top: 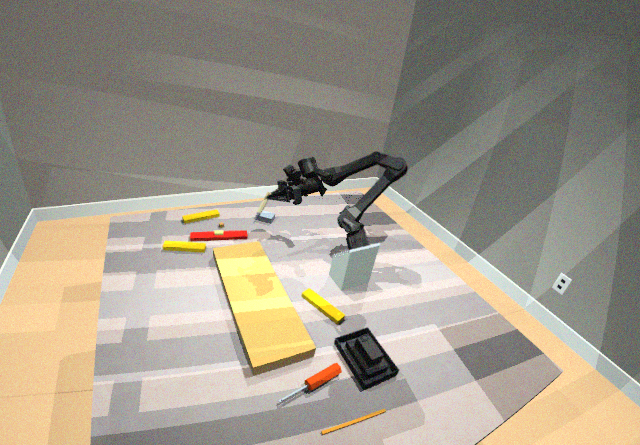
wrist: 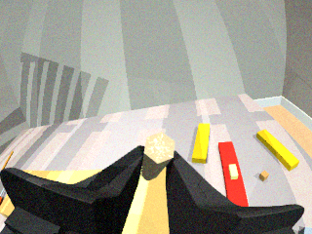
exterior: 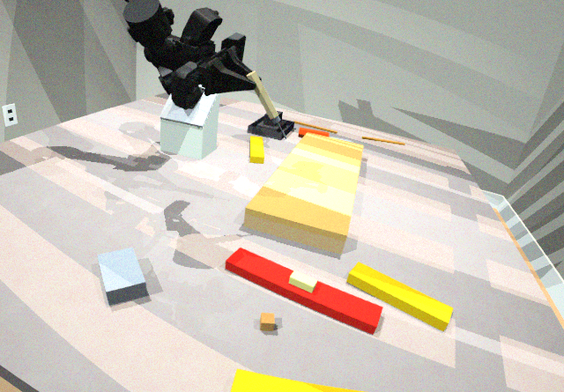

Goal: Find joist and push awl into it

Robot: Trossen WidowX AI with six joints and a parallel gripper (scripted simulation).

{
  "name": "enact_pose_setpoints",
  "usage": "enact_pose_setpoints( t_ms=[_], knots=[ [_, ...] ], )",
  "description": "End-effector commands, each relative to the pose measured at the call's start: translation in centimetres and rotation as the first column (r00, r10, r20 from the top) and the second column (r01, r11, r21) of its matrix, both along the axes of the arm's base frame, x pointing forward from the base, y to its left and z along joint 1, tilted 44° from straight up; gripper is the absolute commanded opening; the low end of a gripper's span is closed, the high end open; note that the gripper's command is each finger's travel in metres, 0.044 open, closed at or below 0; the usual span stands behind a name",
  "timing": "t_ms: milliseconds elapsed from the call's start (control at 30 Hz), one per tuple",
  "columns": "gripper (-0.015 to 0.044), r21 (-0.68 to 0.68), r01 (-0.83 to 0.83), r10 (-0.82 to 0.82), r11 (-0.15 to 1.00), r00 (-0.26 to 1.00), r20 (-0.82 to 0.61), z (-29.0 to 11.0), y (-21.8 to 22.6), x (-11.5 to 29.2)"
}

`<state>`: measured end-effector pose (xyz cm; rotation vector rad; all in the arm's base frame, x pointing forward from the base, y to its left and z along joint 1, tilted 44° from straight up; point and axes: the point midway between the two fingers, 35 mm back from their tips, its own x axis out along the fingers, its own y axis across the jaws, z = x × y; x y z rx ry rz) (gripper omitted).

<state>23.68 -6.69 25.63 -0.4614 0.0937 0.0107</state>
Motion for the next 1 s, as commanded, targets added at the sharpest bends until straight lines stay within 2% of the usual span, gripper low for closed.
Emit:
enact_pose_setpoints(
  t_ms=[0,467,967],
  knots=[
    [0.0000,0.035,0.002,-0.002,0.999,1.000,-0.027,-0.4,0.0,0.9],
    [0.0000,0.141,0.042,-0.017,0.989,0.984,-0.179,-3.5,1.0,5.4],
    [0.0000,0.164,0.113,-0.050,0.980,0.936,-0.348,-8.0,4.0,9.7]
  ],
)
